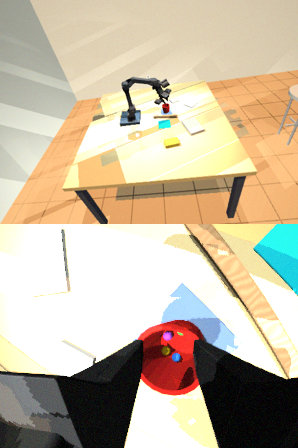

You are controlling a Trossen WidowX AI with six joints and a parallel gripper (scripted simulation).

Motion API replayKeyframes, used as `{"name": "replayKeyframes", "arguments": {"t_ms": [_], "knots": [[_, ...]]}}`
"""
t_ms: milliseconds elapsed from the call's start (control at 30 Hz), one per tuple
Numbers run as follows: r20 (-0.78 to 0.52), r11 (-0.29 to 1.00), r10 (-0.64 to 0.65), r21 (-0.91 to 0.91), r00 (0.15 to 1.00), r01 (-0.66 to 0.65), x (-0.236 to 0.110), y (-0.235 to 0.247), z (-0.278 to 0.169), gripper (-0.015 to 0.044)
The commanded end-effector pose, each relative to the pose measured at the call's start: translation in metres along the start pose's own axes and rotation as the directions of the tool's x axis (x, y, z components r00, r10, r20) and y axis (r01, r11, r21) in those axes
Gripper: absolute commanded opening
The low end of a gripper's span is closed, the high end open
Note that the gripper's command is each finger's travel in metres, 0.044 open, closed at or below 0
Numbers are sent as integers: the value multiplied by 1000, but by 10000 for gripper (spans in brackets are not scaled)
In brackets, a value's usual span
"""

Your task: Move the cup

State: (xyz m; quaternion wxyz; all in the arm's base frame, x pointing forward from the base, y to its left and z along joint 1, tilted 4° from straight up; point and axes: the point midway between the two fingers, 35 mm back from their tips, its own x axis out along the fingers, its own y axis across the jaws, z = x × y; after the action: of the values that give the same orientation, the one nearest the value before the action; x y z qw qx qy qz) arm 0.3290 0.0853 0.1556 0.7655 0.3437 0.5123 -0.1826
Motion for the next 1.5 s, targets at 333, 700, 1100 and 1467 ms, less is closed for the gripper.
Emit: {"name": "replayKeyframes", "arguments": {"t_ms": [333, 700, 1100, 1467], "knots": [[-155, 932, -291, 176, 944, 316, 14, -15, -37, 148], [-155, 932, -291, 176, 944, 316, 27, -18, -39, 148], [-155, 932, -291, 176, 944, 316, 46, -23, -42, 148], [-155, 932, -291, 175, 944, 316, 62, -29, -45, 148]]}}
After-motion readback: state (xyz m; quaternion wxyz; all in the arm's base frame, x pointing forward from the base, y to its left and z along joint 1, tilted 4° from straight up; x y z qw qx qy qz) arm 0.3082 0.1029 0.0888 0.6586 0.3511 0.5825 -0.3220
